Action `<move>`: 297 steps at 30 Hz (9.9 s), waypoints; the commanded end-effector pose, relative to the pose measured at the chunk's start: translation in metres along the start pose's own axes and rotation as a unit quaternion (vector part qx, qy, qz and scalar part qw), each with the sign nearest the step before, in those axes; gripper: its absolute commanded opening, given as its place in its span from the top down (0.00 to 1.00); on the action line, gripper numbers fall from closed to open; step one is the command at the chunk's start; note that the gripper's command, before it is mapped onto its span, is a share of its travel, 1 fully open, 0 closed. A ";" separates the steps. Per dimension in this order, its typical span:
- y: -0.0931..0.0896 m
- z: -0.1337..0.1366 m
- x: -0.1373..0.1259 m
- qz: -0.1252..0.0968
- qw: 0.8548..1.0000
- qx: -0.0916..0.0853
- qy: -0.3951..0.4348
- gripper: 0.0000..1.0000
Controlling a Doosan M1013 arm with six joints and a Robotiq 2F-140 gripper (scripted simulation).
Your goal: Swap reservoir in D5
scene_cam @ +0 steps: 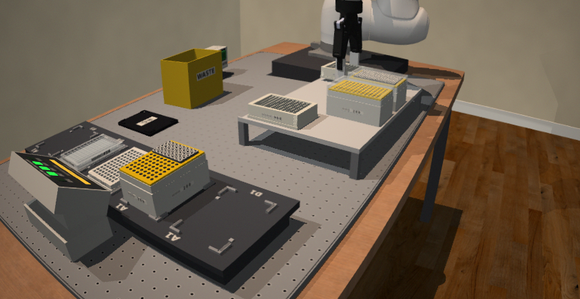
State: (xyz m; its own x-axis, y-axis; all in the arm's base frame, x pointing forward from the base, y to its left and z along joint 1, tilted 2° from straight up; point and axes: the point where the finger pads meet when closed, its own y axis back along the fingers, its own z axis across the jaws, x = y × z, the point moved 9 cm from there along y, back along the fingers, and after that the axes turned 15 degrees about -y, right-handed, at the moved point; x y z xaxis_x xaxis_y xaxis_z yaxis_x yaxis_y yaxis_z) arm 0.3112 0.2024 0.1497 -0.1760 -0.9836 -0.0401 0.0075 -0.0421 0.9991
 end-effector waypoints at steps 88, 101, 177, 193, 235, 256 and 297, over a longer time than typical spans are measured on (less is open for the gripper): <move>0.132 0.000 0.000 0.000 1.000 0.000 0.000 1.00; 0.150 0.000 0.000 0.000 1.000 0.000 0.000 1.00; 0.185 -0.028 0.087 0.000 1.000 0.000 0.000 1.00; 0.185 -0.038 0.118 0.000 1.000 0.000 0.000 1.00; 0.185 -0.093 0.136 0.000 1.000 0.000 0.000 1.00; 0.185 -0.135 0.123 0.000 1.000 0.000 0.000 1.00; 0.185 -0.215 0.097 0.000 1.000 0.000 0.000 1.00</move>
State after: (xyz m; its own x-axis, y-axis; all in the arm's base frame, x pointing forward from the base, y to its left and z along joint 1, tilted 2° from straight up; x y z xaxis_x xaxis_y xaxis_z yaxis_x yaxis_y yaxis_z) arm 0.5057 0.0614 0.3278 -0.1763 -0.9835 -0.0403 0.0071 -0.0422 0.9991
